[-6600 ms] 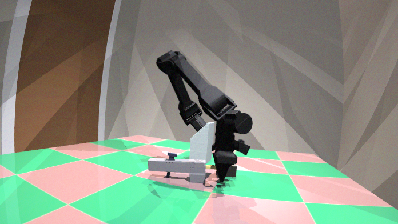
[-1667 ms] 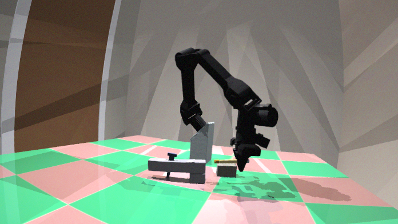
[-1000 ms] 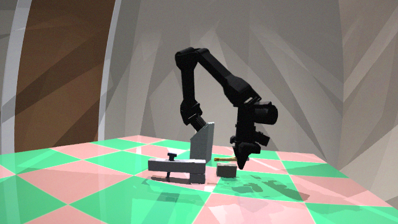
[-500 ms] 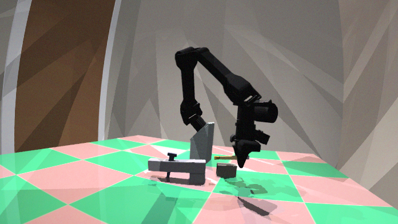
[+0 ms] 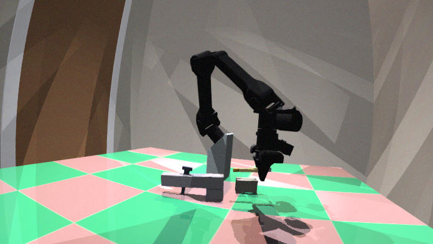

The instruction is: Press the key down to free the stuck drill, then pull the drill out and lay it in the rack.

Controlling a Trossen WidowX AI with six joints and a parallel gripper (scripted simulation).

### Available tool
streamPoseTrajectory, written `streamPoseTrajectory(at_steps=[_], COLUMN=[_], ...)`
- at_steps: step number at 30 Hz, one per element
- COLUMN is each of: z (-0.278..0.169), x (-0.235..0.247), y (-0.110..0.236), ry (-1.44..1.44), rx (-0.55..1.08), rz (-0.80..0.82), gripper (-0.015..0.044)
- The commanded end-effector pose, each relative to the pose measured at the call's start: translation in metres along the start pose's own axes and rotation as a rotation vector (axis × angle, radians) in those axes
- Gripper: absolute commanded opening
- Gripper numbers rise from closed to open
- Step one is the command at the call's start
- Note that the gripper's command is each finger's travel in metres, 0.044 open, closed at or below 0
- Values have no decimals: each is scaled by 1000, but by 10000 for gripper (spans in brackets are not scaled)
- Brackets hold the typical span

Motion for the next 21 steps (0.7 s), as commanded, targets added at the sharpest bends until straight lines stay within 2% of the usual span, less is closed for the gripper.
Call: streamPoseTrajectory(at_steps=[1,21], z=[0,1], x=[-1,-3], y=[3,11], ry=[-5,-5], rx=[-5,-5], rz=[-1,-1], gripper=[0,0])
Point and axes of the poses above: the point midway between the two fingers, 35 mm back from their tips, its own y axis back along the fingers, its own x axis across the jaws, z = x × y, the point moved 1 cm from there along y, back along the fingers, and after that the axes turned 10 degrees about -y, right-handed, at the moved point
